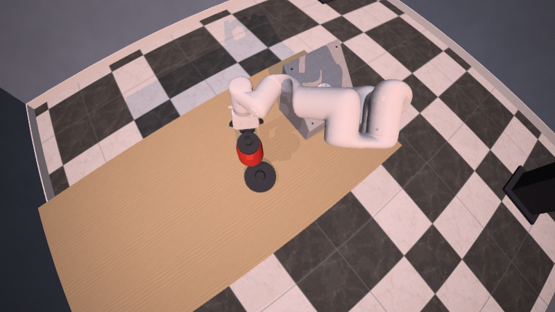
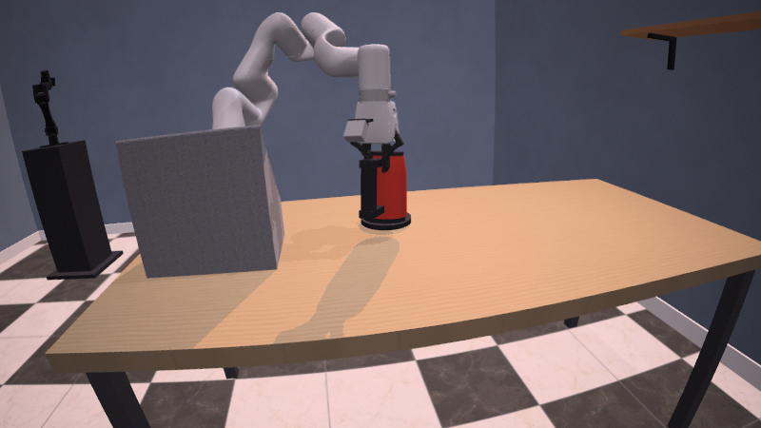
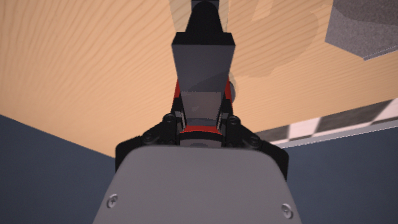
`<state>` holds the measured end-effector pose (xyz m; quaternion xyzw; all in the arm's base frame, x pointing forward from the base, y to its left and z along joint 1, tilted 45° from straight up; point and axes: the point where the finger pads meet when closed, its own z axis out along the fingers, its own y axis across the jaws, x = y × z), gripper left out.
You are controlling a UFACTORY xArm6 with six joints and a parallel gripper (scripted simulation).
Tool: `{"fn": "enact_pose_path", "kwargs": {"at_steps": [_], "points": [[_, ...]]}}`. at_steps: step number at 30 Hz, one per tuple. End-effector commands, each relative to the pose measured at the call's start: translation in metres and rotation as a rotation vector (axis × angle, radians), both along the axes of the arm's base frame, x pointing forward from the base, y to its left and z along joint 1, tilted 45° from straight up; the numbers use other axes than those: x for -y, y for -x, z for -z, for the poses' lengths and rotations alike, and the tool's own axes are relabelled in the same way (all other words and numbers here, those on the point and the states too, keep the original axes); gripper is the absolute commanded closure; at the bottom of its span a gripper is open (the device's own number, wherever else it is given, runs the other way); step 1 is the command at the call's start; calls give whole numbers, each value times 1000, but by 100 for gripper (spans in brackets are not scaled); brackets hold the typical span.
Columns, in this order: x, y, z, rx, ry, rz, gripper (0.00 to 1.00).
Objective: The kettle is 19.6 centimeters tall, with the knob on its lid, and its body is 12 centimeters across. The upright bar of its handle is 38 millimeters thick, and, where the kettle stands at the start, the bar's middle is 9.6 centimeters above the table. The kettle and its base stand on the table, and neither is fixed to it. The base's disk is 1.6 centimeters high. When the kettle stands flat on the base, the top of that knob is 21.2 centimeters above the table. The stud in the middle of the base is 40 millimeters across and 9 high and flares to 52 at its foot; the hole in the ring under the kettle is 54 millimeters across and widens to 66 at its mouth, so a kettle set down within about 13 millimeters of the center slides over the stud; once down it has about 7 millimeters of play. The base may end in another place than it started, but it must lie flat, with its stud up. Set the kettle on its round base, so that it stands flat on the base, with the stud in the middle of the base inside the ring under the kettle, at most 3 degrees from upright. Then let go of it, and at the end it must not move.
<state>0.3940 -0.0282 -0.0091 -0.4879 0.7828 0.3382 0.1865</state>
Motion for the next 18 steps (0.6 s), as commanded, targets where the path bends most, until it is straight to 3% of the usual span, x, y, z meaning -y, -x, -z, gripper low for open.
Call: {"fn": "enact_pose_path", "kwargs": {"at_steps": [1, 18], "points": [[-10, -3, -13, 4, 3, 2, 100], [-39, -8, -42, 4, 3, 2, 100]]}}
